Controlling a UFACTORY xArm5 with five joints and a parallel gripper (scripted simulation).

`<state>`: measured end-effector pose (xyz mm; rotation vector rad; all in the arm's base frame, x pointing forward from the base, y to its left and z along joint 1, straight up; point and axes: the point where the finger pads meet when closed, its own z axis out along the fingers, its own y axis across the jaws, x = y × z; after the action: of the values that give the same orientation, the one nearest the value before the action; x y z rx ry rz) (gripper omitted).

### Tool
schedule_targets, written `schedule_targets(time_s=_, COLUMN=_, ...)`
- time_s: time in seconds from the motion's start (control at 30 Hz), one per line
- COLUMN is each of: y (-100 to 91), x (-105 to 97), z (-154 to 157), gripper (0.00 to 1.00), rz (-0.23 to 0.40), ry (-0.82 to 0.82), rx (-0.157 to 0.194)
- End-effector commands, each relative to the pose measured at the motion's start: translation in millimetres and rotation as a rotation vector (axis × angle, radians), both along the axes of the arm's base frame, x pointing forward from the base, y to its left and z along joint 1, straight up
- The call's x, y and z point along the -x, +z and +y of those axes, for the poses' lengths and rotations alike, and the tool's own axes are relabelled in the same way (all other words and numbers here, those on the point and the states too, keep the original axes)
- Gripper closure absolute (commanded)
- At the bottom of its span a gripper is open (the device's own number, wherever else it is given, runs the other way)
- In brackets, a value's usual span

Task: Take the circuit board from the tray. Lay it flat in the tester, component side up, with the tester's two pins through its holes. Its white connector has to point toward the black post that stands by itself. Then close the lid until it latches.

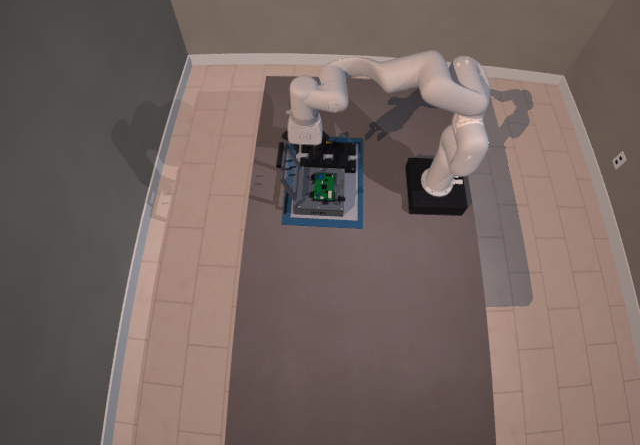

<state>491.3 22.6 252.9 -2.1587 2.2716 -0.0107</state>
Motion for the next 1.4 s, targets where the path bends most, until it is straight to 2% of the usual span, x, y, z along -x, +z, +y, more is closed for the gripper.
schedule_targets(time_s=0.0, y=2.6, x=-24, z=-1, gripper=0.48, rz=0.002, ry=0.0, rx=0.0)
schedule_targets(time_s=0.23, y=2.9, x=-60, z=-3, gripper=0.48, rz=0.002, ry=0.0, rx=0.0)
schedule_targets(time_s=0.43, y=3.0, x=-78, z=-4, gripper=0.48, rz=0.002, ry=0.0, rx=0.0)
schedule_targets(time_s=0.7, y=3.1, x=-85, z=-4, gripper=0.48, rz=0.002, ry=0.0, rx=0.0)
schedule_targets(time_s=1.37, y=2.7, x=-85, z=-4, gripper=0.48, rz=0.002, ry=0.0, rx=0.0)
